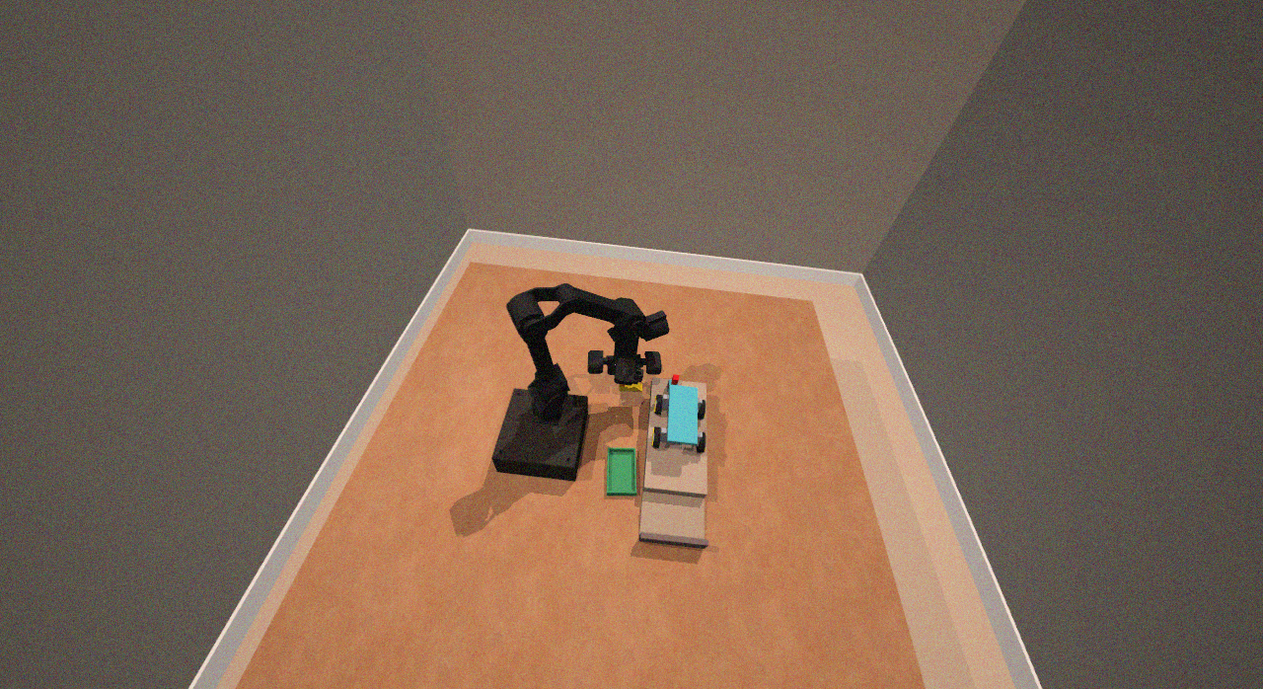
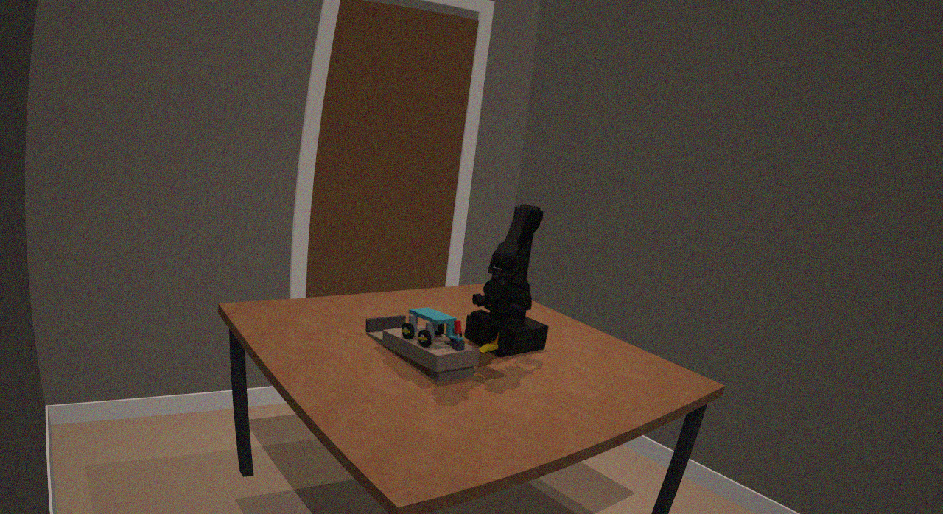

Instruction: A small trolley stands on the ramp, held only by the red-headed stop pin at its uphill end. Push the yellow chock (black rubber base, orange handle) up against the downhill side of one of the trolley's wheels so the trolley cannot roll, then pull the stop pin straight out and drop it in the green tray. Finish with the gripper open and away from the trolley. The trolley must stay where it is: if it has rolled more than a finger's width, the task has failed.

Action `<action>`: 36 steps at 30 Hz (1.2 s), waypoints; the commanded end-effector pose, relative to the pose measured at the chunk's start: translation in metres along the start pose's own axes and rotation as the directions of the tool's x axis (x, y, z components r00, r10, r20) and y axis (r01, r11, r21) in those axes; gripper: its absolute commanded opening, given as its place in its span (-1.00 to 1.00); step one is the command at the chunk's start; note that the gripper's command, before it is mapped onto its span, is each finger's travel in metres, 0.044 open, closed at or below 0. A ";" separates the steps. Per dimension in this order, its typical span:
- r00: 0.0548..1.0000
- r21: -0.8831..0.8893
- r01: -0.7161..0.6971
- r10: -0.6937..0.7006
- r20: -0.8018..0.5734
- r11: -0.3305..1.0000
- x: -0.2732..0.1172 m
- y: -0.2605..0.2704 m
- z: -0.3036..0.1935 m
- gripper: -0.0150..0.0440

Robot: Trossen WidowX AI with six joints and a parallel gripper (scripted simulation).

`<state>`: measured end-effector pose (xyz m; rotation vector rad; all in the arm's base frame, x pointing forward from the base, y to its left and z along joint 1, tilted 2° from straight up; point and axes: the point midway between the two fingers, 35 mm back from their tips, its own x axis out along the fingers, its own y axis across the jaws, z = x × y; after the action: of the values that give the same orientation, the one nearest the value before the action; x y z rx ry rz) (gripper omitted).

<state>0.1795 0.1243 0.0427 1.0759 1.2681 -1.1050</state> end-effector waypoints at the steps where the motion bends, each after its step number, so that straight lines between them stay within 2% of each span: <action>1: 1.000 0.003 -0.008 0.008 0.000 1.000 -0.014 0.001 0.000 -0.49; 21: 1.000 0.003 -0.009 0.009 0.000 1.000 -0.079 0.005 -0.001 -0.49; 28: 1.000 -0.002 -0.009 0.009 0.000 1.000 -0.082 0.005 -0.001 -0.49; 36: 1.000 -0.239 -0.007 0.007 -0.001 0.971 -0.082 0.005 -0.001 -0.49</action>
<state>0.1846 0.1278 0.1239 0.9645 1.3285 -0.9820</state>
